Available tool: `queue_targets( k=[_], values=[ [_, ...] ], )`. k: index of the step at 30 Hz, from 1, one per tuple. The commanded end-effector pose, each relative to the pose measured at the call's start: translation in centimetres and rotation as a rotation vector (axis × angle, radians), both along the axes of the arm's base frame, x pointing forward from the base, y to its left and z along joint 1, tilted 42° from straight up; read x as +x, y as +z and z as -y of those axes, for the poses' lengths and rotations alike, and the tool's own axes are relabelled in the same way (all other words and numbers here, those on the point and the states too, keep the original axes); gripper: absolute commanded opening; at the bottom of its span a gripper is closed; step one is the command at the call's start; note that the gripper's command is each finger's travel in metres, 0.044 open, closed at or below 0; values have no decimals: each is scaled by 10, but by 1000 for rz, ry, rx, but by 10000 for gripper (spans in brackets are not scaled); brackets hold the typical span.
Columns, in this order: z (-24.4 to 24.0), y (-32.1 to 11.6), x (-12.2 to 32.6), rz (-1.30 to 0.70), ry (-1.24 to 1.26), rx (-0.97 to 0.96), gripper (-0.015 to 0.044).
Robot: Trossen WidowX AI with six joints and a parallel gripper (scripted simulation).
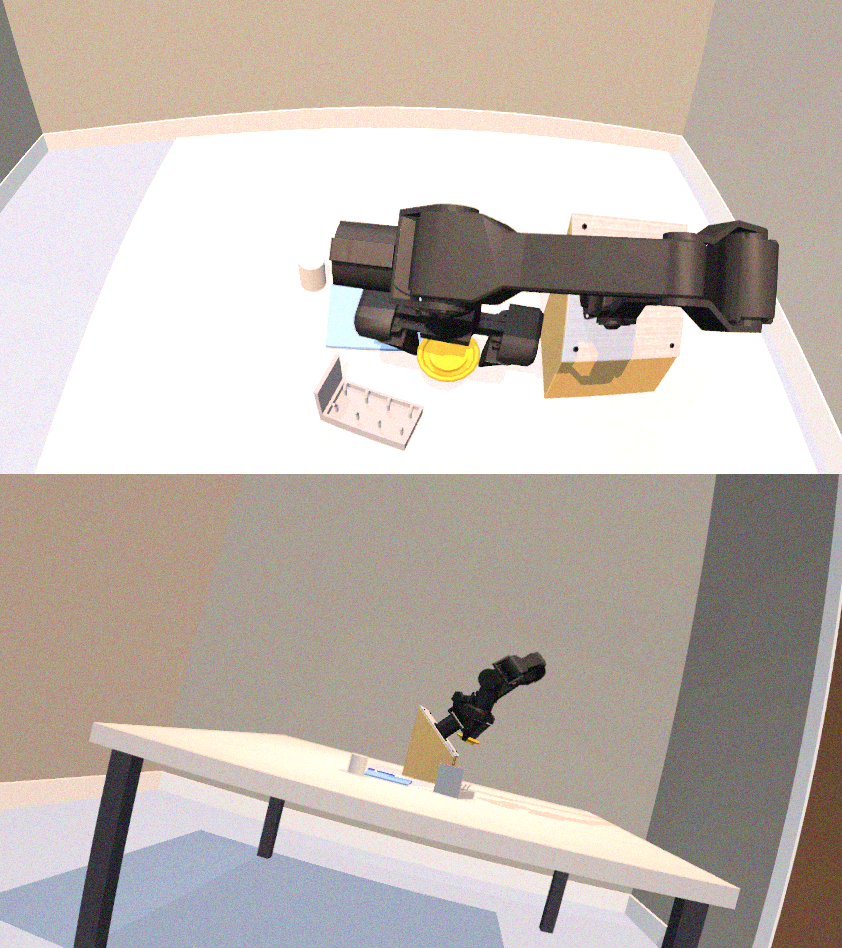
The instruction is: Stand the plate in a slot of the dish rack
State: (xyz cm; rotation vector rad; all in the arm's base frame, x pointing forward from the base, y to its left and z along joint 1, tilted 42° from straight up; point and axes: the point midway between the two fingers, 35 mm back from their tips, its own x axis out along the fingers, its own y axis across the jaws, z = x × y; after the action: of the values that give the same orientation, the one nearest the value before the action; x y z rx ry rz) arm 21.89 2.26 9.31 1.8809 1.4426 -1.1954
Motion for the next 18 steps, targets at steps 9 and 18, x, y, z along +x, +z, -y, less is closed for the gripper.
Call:
queue_targets(
  k=[9,18],
  values=[
    [-2,-43,1,7,167,-274,0],
    [-3,-66,7,55,274,-474,0]
  ],
)
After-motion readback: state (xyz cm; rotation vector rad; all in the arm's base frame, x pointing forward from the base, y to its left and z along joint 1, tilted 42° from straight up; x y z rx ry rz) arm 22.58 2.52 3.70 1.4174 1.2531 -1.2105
